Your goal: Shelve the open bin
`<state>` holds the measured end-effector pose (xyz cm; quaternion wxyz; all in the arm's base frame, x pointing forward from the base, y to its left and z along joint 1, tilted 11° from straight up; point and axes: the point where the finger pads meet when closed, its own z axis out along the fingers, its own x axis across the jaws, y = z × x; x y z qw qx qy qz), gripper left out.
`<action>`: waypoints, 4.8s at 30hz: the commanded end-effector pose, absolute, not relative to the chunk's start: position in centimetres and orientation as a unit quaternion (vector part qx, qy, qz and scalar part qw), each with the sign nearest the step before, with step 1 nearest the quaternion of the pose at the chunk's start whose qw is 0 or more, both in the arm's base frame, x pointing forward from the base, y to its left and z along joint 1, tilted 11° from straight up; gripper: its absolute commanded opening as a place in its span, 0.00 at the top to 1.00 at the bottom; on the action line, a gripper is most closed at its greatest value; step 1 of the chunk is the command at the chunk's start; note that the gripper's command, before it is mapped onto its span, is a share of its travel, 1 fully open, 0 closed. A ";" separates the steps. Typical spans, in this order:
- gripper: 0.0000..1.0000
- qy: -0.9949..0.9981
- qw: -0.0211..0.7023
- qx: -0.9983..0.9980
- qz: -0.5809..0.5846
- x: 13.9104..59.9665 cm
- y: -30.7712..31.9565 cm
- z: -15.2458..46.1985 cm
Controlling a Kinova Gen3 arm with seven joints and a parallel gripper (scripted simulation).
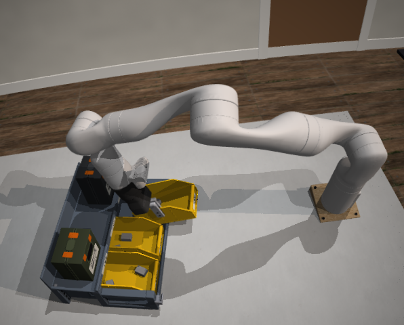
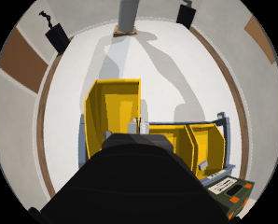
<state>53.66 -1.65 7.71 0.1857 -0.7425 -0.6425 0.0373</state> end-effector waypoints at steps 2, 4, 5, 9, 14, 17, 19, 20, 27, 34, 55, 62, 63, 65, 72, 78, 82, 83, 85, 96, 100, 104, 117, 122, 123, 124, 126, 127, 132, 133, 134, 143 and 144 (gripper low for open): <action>1.00 -0.643 0.185 -0.743 0.036 53.7 -1.7 7.9; 1.00 -0.643 0.185 -0.743 0.036 53.7 -1.7 7.9; 1.00 -0.643 0.185 -0.743 0.036 53.7 -1.7 7.9; 1.00 -0.643 0.185 -0.743 0.036 53.7 -1.7 7.9; 1.00 -0.643 0.185 -0.743 0.036 53.7 -1.7 7.9; 1.00 -0.643 0.185 -0.743 0.036 53.7 -1.7 7.9; 1.00 -0.643 0.185 -0.743 0.036 53.7 -1.7 7.9; 1.00 -0.643 0.185 -0.743 0.036 53.7 -1.7 7.9; 1.00 -0.643 0.185 -0.743 0.036 53.7 -1.7 7.9; 1.00 -0.643 0.185 -0.743 0.036 53.7 -1.7 7.9; 1.00 -0.643 0.182 -0.743 0.034 53.9 -1.7 7.8; 1.00 -0.643 0.178 -0.744 0.031 54.1 -1.7 7.8; 1.00 -0.643 0.178 -0.744 0.030 54.1 -1.8 7.7; 1.00 -0.643 0.176 -0.745 0.029 54.3 -1.8 7.7; 1.00 -0.643 0.170 -0.746 0.024 54.6 -1.8 7.6; 1.00 -0.643 0.166 -0.747 0.020 54.9 -1.8 7.5; 1.00 -0.643 0.162 -0.748 0.017 55.1 -1.9 7.5; 1.00 -0.643 0.162 -0.748 0.017 55.1 -1.9 7.5; 1.00 -0.643 0.160 -0.748 0.016 55.2 -1.9 7.4; 1.00 -0.643 0.157 -0.749 0.013 55.4 -1.9 7.4; 1.00 -0.643 0.157 -0.749 0.013 55.4 -1.9 7.4; 1.00 -0.643 0.157 -0.749 0.013 55.4 -1.9 7.4; 1.00 -0.644 0.157 -0.749 0.013 55.4 -1.9 7.4; 1.00 -0.644 0.157 -0.749 0.013 55.4 -1.9 7.4; 1.00 -0.644 0.157 -0.749 0.013 55.4 -1.9 7.4; 1.00 -0.644 0.157 -0.749 0.013 55.4 -1.9 7.4; 1.00 -0.644 0.157 -0.749 0.013 55.4 -1.9 7.4; 1.00 -0.644 0.157 -0.749 0.013 55.4 -1.9 7.4; 1.00 -0.644 0.157 -0.749 0.013 55.4 -1.9 7.4; 1.00 -0.644 0.157 -0.749 0.013 55.4 -1.9 7.4; 1.00 -0.644 0.157 -0.749 0.013 55.4 -1.9 7.4; 1.00 -0.644 0.157 -0.749 0.013 55.4 -1.9 7.4; 1.00 -0.644 0.157 -0.749 0.013 55.4 -1.9 7.4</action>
